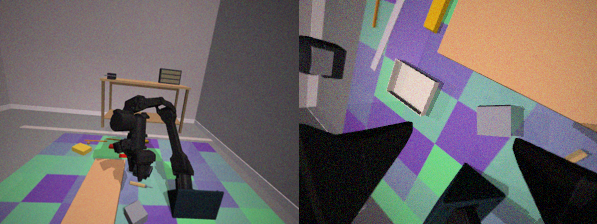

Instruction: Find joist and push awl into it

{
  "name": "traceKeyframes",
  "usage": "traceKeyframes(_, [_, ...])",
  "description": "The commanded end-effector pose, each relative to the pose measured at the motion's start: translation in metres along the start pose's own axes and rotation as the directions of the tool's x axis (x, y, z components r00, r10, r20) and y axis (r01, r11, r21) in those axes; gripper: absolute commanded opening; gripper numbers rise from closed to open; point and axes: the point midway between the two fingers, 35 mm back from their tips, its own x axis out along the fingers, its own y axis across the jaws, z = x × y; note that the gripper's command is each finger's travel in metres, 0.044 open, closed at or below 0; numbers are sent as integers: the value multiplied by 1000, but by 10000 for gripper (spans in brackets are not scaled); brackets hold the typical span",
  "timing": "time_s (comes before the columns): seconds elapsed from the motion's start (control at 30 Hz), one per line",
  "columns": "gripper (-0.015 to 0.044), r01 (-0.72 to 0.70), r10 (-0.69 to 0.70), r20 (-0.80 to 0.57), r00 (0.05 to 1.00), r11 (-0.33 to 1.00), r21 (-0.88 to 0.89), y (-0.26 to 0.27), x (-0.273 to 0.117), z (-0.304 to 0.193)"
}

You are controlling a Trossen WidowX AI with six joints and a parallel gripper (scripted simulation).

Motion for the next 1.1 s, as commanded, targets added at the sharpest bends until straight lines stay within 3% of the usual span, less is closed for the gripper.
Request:
traceKeyframes(0.0, [440, 49, -52, 15, 999, 988, 149, -71, 6, -7])
traceKeyframes(0.2, [440, 150, -158, -12, 987, 907, 394, -171, 20, -44])
traceKeyframes(0.43, [440, 304, -284, -134, 949, 723, 620, -252, 36, -123])
traceKeyframes(1.07, [440, 319, -293, -150, 944, 703, 636, -253, 44, -130])
